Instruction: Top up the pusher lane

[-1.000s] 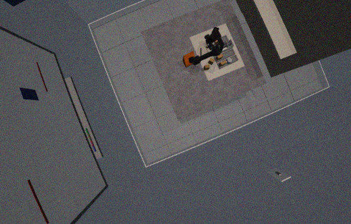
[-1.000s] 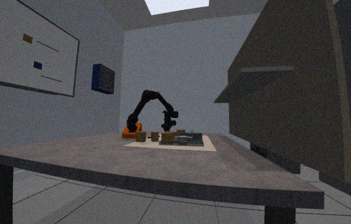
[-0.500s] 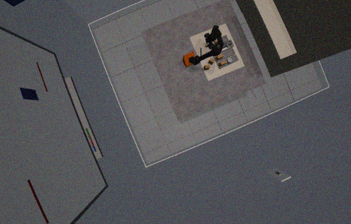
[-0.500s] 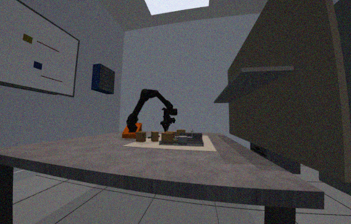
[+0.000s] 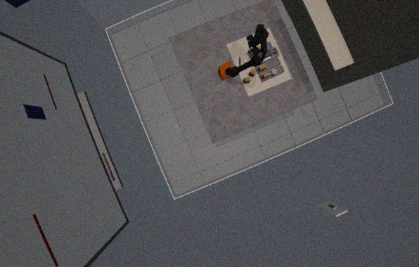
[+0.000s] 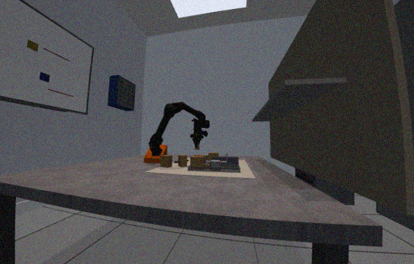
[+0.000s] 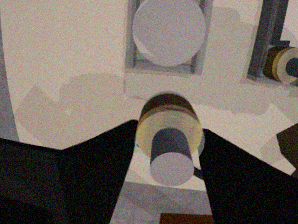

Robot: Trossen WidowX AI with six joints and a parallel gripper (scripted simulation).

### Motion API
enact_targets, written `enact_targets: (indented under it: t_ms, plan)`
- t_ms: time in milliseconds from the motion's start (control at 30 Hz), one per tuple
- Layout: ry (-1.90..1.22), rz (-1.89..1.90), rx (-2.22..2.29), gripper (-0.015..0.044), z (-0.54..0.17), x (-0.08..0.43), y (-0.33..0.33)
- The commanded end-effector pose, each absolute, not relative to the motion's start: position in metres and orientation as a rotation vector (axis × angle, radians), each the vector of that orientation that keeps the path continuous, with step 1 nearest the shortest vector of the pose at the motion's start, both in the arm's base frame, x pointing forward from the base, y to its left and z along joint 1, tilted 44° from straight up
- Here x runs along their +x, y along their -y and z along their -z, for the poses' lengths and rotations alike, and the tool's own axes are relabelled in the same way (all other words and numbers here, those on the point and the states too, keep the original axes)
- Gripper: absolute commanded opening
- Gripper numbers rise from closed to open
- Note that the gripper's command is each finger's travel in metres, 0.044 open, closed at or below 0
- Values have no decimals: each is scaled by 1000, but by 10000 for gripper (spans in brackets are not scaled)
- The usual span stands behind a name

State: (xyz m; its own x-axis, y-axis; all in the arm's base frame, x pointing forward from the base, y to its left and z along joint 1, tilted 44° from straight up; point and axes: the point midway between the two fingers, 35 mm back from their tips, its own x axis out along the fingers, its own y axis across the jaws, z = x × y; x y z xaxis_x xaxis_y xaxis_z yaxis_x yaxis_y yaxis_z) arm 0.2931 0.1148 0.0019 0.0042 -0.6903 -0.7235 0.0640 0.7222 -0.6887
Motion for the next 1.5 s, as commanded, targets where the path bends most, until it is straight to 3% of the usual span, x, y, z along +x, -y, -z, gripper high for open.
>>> enact_targets:
  t_ms: [0,733,1467]
  plan:
    - [-1445,644,-542,0,-14,296,-120]
    - [-1462,616,-582,0,-58,293,-2]
    - [-1462,617,-584,0,-41,294,19]
